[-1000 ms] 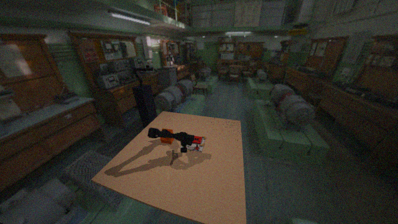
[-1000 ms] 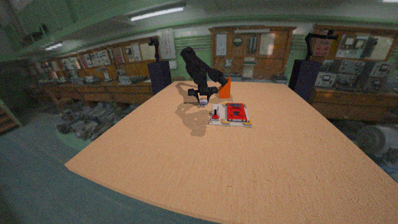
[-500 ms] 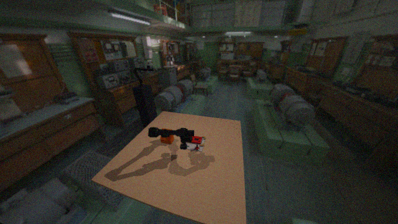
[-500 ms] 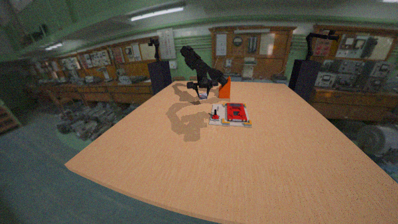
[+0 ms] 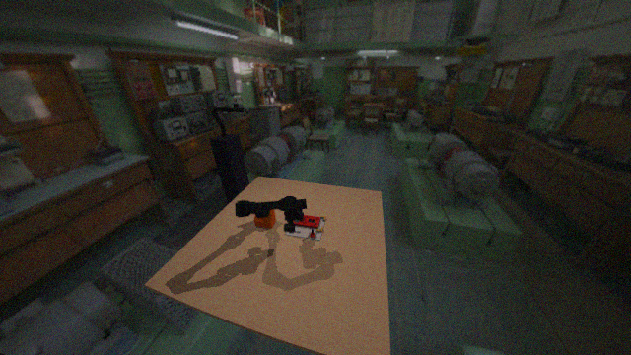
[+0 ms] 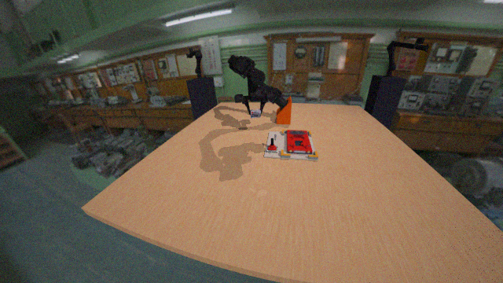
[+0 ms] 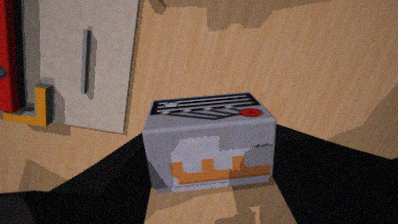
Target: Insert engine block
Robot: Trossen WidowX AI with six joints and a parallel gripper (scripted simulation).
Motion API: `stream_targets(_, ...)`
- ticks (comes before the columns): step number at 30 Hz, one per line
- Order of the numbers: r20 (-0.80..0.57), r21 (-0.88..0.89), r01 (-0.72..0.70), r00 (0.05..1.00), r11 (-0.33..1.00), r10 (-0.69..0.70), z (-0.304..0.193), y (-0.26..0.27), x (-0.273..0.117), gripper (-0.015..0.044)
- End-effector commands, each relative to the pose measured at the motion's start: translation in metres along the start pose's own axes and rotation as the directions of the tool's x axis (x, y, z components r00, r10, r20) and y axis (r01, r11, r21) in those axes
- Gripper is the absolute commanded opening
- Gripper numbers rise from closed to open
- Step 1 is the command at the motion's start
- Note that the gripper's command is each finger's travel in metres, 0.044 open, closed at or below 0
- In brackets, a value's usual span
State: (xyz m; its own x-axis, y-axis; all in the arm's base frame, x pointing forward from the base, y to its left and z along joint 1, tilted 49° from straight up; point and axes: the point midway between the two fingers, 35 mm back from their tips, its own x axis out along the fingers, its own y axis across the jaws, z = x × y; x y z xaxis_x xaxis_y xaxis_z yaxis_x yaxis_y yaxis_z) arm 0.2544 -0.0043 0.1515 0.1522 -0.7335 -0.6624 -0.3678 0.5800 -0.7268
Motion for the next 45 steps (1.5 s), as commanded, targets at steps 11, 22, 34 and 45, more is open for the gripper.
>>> stream_targets(11,0.039,0.000,-0.001,0.999,1.000,0.001,-0.002,0.001,0.011,0.0000)
stream_targets(22,0.315,-0.004,-0.026,0.949,1.000,0.026,-0.013,0.002,0.015,0.0000)
stream_targets(34,0.629,-0.006,-0.017,0.777,1.000,0.017,-0.024,0.001,0.020,0.0000)
stream_targets(45,0.667,-0.003,0.001,0.745,1.000,0.001,-0.025,0.001,0.020,0.0000)
